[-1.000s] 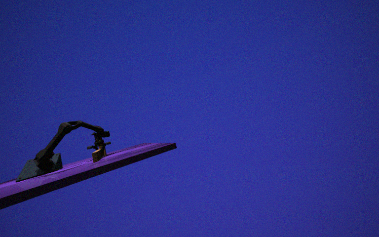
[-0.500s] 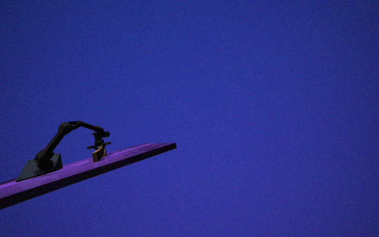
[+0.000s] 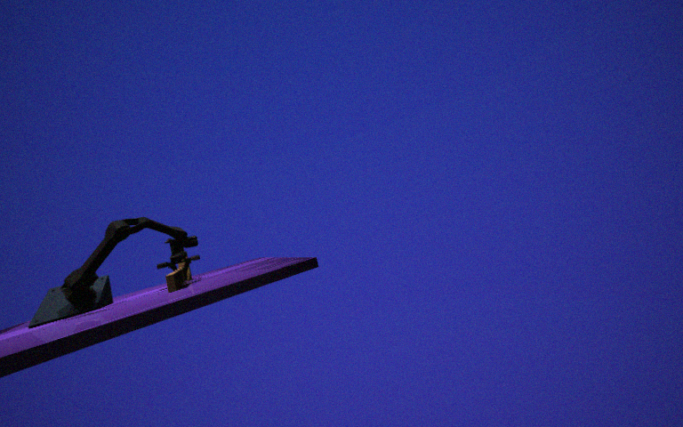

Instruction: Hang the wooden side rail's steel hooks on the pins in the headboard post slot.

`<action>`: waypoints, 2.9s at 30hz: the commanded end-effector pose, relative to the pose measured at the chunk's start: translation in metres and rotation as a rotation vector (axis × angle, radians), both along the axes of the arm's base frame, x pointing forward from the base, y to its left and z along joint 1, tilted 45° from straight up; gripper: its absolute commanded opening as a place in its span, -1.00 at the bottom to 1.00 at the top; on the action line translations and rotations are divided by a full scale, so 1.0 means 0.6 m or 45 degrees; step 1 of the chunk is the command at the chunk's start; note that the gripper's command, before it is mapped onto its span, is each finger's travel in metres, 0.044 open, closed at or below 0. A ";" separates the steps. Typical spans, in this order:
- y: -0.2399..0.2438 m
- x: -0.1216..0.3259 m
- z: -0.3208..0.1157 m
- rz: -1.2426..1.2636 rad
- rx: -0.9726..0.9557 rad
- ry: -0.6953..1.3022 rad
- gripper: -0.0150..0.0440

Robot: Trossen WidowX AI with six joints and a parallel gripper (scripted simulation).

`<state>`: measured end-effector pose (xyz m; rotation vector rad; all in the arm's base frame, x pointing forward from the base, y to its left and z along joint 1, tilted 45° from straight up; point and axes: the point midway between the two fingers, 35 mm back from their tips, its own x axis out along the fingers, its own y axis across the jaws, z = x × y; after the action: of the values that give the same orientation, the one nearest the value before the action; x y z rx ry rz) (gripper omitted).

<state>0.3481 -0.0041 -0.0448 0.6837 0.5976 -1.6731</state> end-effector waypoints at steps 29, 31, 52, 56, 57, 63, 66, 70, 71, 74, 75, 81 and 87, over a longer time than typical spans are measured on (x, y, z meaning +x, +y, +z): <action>0.008 0.003 -0.004 0.001 0.006 -0.006 -0.49; 0.009 0.003 -0.004 0.001 0.006 -0.006 -0.49; 0.011 0.001 -0.007 0.001 0.006 -0.006 -0.49; 0.011 0.002 -0.008 0.001 0.006 -0.006 -0.49; 0.011 0.002 -0.008 0.001 0.006 -0.006 -0.49; 0.012 0.003 -0.008 0.001 0.006 -0.006 -0.49; 0.013 0.003 -0.008 0.001 0.006 -0.006 -0.49; 0.013 0.004 -0.008 0.001 0.006 -0.006 -0.49; 0.014 0.004 -0.008 0.001 0.006 -0.006 -0.49; 0.015 0.003 -0.008 0.001 0.006 -0.006 -0.49; 0.015 0.003 -0.008 0.001 0.006 -0.006 -0.49; 0.016 0.002 -0.009 0.001 0.006 -0.006 -0.49; 0.016 0.001 -0.010 0.001 0.006 -0.006 -0.49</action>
<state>0.3491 0.0030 -0.0502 0.6865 0.6000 -1.6722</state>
